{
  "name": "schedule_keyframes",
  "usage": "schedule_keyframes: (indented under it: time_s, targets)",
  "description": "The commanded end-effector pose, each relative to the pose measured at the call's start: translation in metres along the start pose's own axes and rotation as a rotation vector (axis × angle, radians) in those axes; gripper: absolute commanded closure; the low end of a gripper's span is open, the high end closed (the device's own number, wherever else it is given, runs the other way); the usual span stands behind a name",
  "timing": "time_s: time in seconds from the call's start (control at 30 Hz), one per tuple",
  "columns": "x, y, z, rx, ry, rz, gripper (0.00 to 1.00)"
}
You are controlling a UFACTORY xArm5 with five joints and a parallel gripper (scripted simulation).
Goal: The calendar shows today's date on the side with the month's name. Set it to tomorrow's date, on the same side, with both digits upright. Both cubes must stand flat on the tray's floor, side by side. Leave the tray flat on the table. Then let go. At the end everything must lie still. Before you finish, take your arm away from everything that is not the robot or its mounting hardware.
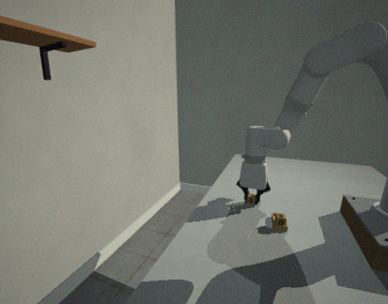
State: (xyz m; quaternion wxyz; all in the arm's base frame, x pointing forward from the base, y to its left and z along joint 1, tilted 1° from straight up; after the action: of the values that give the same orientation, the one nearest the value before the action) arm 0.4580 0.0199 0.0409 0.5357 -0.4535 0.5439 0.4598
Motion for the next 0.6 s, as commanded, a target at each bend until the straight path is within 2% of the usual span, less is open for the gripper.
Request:
schedule_keyframes:
  time_s: [0.0, 0.57]
  targets:
    - [-0.0012, -0.0011, 0.0003, 0.000, -0.001, -0.004, 0.71]
    - [0.0013, -0.0010, 0.0005, 0.000, -0.001, -0.004, 0.71]
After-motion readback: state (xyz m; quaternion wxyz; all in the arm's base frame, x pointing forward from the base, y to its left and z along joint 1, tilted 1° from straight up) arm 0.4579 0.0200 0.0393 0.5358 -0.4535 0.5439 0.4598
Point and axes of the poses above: the point where the finger pads meet when closed, its own x axis out along the fingers, its own y axis across the jaws, z = x × y, the point moved 9 cm from there along -x, back along the fingers, and after that the axes turned 12 degrees about x, right-handed, at the moved point
